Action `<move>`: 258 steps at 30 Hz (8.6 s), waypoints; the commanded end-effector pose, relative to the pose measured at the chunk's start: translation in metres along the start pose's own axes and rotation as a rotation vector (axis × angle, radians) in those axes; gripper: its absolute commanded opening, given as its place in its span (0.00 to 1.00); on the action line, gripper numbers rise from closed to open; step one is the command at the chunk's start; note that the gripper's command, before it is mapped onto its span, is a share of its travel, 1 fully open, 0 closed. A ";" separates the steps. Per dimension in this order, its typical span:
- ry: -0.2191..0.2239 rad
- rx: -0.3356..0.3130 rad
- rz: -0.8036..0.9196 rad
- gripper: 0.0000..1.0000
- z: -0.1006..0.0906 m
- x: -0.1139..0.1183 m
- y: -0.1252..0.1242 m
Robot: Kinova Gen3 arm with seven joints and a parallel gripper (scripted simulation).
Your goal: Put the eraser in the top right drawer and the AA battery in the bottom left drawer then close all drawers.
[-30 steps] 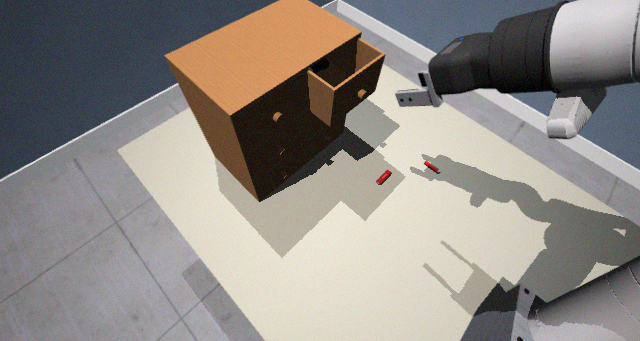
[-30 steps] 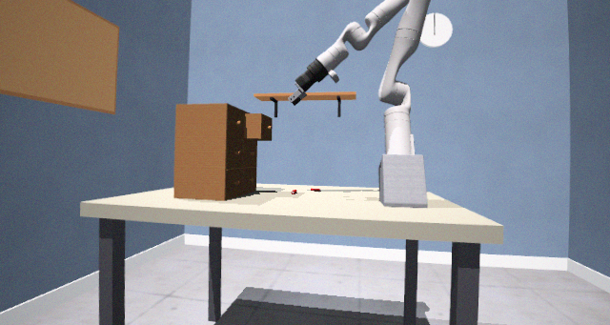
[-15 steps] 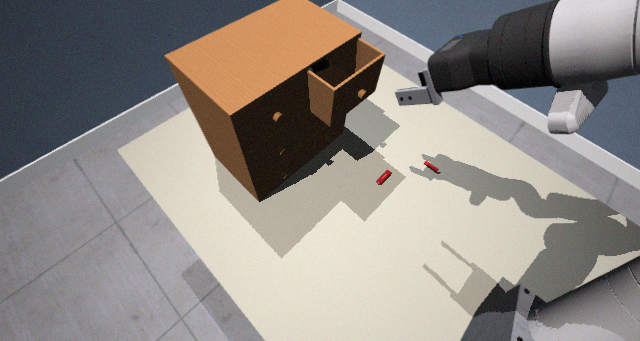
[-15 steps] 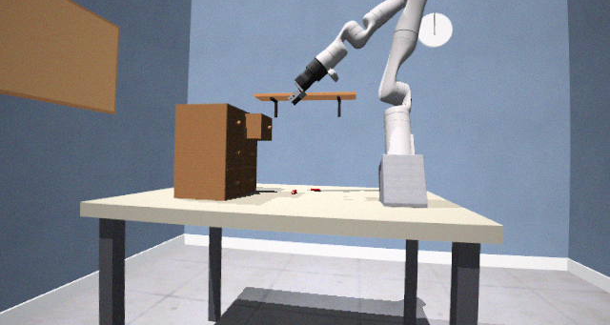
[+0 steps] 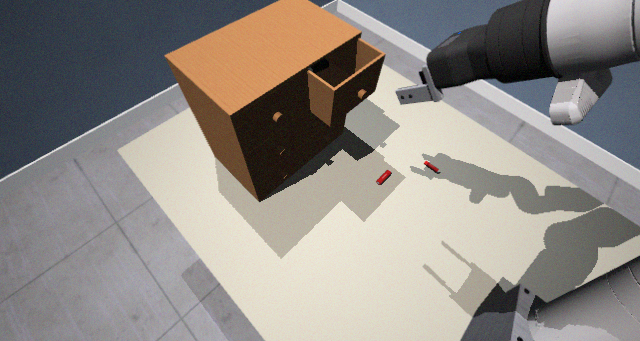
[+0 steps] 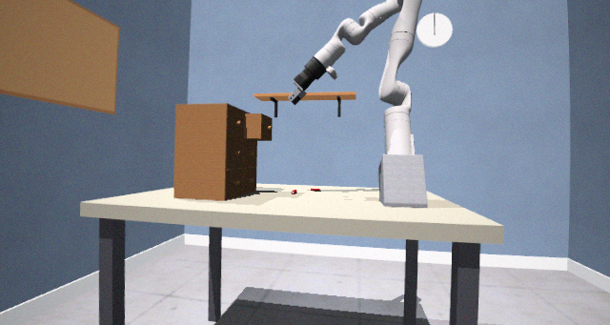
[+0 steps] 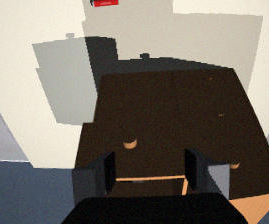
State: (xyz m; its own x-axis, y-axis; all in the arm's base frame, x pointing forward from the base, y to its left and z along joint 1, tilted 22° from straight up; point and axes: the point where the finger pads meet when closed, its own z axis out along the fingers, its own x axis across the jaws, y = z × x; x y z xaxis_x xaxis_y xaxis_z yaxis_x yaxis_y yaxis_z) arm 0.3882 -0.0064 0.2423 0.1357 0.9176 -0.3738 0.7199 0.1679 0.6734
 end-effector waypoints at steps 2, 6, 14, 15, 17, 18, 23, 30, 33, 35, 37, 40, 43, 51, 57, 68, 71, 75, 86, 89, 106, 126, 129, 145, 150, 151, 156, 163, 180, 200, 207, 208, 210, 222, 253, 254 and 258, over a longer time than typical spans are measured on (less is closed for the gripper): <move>0.009 0.029 -0.008 1.00 -0.001 0.003 0.000; 0.011 0.054 -0.010 1.00 -0.002 0.004 0.001; 0.011 0.099 -0.011 1.00 -0.003 0.004 0.002; 0.012 0.108 -0.011 1.00 -0.004 0.004 0.002; 0.012 0.126 -0.012 1.00 -0.004 0.004 0.003; 0.011 0.135 -0.012 1.00 -0.004 0.004 0.003; 0.012 0.180 -0.012 1.00 -0.006 0.004 0.004; 0.019 0.211 -0.014 1.00 -0.007 0.008 0.008; 0.008 0.241 -0.015 1.00 -0.009 0.004 0.006; 0.009 0.257 -0.015 1.00 -0.009 0.004 0.007; 0.009 0.273 -0.015 1.00 -0.010 0.004 0.007; 0.009 0.297 -0.016 1.00 -0.011 0.004 0.008; 0.010 0.321 -0.016 1.00 -0.011 0.005 0.009; 0.011 0.373 -0.017 1.00 -0.013 0.005 0.010; 0.011 0.430 -0.017 1.00 -0.015 0.005 0.012; 0.013 0.523 -0.018 1.00 -0.018 0.006 0.015; 0.014 0.556 -0.018 1.00 -0.019 0.006 0.016; 0.014 0.598 -0.019 1.00 -0.020 0.006 0.017; 0.007 0.674 -0.021 1.00 -0.022 0.004 0.020; 0.009 0.696 -0.019 1.00 -0.023 0.005 0.021; 0.004 0.767 -0.016 1.00 -0.026 0.003 0.024; 0.009 0.794 -0.016 1.00 -0.026 0.004 0.025; 0.010 0.794 -0.017 1.00 -0.026 0.004 0.025; 0.010 0.794 -0.017 1.00 -0.026 0.004 0.025; 0.010 0.794 -0.017 1.00 -0.026 0.004 0.025; 0.010 0.794 -0.017 1.00 -0.026 0.004 0.025; 0.010 0.794 -0.017 1.00 -0.026 0.004 0.025; -0.002 0.793 -0.007 1.00 -0.056 -0.004 0.018; 0.005 0.791 -0.006 1.00 -0.120 -0.029 -0.009; -0.126 0.720 0.021 1.00 -0.093 -0.057 -0.023; -0.226 0.614 0.038 1.00 -0.067 -0.080 -0.031; -0.238 0.594 0.040 1.00 -0.063 -0.083 -0.031; -0.260 0.550 0.043 1.00 -0.054 -0.088 -0.032; -0.274 0.288 0.047 1.00 -0.017 -0.096 -0.024; 0.017 -0.061 0.012 1.00 -0.002 -0.025 -0.027; 0.019 -0.061 0.011 1.00 -0.002 -0.025 -0.028; 0.024 -0.064 0.011 1.00 -0.003 -0.023 -0.028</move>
State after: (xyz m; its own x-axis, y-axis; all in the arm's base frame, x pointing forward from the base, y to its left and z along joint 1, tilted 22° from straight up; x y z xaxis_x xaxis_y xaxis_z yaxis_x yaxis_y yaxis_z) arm 0.3634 -0.0337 0.2354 0.1305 0.9226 -0.3629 0.6837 0.1813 0.7069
